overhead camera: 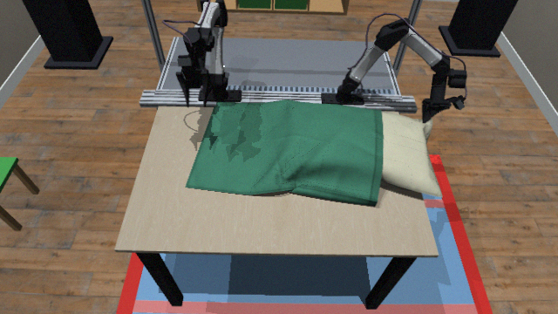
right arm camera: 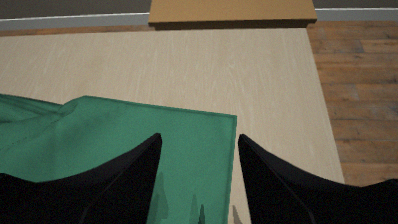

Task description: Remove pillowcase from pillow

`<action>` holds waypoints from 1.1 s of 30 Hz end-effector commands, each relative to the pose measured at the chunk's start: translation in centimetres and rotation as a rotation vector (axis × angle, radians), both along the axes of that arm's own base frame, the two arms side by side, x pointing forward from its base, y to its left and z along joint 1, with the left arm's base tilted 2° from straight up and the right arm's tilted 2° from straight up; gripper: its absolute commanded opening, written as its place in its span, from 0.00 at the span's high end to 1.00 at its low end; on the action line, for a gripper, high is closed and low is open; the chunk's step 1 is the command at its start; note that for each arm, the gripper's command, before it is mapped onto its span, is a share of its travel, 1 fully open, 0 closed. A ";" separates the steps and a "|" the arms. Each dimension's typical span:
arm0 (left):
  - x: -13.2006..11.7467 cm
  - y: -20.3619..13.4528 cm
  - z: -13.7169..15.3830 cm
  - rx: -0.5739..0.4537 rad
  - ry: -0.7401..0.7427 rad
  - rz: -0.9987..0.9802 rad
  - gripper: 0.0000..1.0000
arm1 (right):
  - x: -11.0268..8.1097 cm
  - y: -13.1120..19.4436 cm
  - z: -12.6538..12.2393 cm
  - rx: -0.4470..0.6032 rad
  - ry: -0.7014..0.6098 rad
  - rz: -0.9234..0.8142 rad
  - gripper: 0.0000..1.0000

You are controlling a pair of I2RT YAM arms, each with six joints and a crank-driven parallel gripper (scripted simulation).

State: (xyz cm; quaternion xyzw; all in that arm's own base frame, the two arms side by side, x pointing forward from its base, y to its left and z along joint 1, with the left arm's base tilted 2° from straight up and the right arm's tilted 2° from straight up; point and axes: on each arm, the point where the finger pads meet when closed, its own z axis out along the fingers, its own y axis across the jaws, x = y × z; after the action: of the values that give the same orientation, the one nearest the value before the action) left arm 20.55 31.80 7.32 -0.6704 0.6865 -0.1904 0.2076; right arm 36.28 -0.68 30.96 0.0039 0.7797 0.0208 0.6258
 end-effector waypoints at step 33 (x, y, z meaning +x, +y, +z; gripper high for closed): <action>0.6 0.0 -0.1 0.031 -0.010 -0.027 0.99 | -10.0 -2.1 -21.3 0.077 0.975 -0.153 0.37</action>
State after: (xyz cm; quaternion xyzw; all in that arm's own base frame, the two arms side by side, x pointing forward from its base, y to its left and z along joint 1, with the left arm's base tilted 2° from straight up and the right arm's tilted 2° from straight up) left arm 20.55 31.80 7.32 -0.6704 0.6865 -0.1904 0.2076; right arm 28.10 -2.25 12.56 0.0918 0.9628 0.0406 0.2507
